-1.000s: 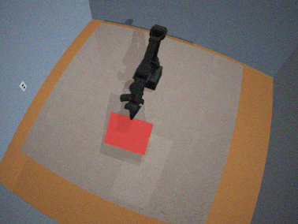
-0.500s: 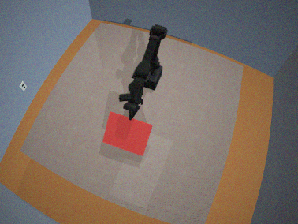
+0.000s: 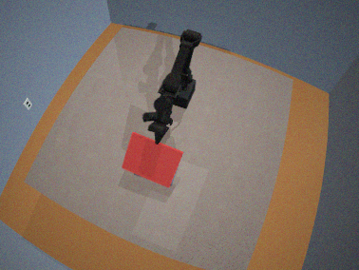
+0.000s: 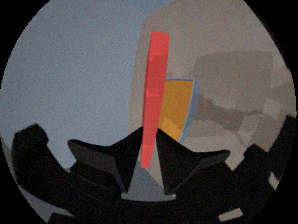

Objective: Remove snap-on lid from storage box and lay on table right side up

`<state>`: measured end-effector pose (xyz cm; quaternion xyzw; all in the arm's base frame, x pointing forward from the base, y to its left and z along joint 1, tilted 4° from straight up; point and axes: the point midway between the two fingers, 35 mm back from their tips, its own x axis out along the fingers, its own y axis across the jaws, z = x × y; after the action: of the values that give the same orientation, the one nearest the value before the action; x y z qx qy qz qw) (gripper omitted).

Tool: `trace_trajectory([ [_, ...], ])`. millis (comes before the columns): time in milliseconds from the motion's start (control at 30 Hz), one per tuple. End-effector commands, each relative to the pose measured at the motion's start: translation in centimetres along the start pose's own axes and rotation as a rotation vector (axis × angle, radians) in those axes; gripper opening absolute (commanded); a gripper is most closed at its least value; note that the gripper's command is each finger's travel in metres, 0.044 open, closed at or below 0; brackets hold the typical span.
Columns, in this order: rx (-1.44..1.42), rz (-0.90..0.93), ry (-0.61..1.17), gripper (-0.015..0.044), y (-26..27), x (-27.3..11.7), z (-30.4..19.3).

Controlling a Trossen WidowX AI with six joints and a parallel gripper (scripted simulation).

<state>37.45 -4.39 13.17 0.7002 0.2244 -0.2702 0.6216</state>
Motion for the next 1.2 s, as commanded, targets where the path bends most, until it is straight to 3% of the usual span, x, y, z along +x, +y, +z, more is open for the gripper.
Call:
trace_trajectory([
  [0, -0.005, 0.037, -0.004, 0.0, 1.7, -1.0, 0.1],
  [1167, -0.005, 0.037, -0.004, 0.0, 3.5, -2.6, 0.0],
])
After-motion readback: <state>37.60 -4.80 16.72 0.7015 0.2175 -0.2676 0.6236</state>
